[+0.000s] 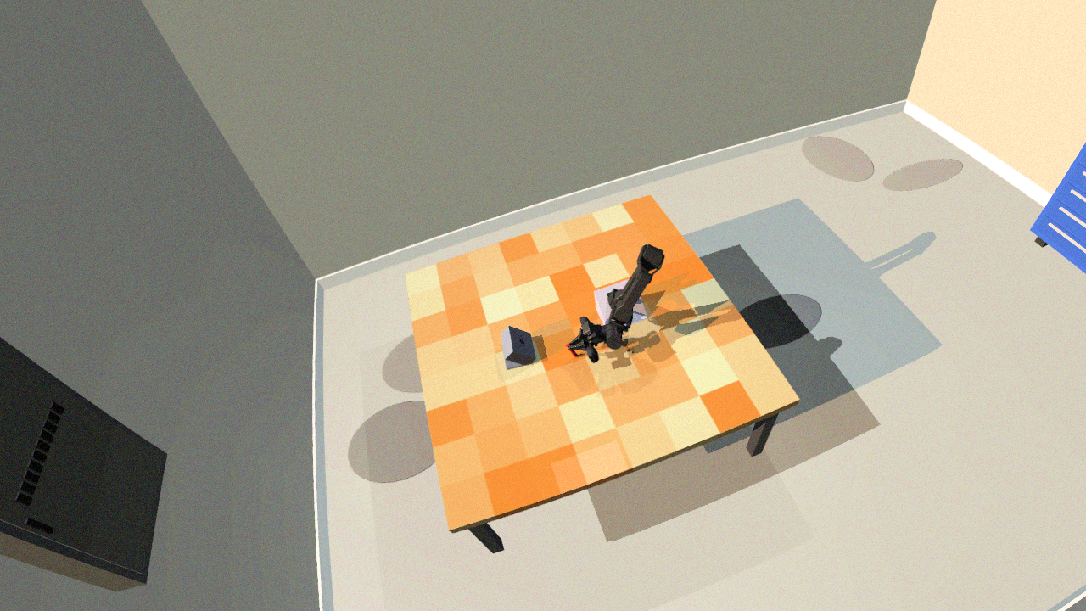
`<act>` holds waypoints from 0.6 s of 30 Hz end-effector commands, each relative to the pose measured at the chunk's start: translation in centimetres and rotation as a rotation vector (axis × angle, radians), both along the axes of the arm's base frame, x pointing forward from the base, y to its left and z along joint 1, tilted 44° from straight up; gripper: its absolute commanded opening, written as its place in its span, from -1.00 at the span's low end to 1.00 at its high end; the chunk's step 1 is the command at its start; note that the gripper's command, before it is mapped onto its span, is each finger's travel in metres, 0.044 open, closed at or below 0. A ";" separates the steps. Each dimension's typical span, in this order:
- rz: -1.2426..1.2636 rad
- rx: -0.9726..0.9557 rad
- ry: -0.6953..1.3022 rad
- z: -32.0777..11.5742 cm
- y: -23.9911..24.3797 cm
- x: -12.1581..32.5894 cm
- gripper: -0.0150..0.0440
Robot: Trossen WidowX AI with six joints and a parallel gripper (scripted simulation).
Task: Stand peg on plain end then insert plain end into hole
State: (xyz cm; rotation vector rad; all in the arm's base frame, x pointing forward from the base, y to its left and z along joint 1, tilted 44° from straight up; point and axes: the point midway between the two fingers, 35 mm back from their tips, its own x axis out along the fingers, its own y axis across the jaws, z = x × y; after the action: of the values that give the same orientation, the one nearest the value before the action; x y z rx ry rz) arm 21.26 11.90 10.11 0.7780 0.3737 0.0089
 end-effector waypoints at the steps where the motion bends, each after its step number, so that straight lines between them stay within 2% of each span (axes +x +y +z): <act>1: -0.027 -0.006 -0.021 -0.2 0.0 -0.3 -0.33; 18: -0.090 -0.018 -0.085 -0.2 0.1 -1.1 -0.33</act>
State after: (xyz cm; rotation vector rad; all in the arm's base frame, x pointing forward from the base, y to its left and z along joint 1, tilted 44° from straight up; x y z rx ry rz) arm 20.20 12.09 9.80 0.7688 0.2576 -0.0445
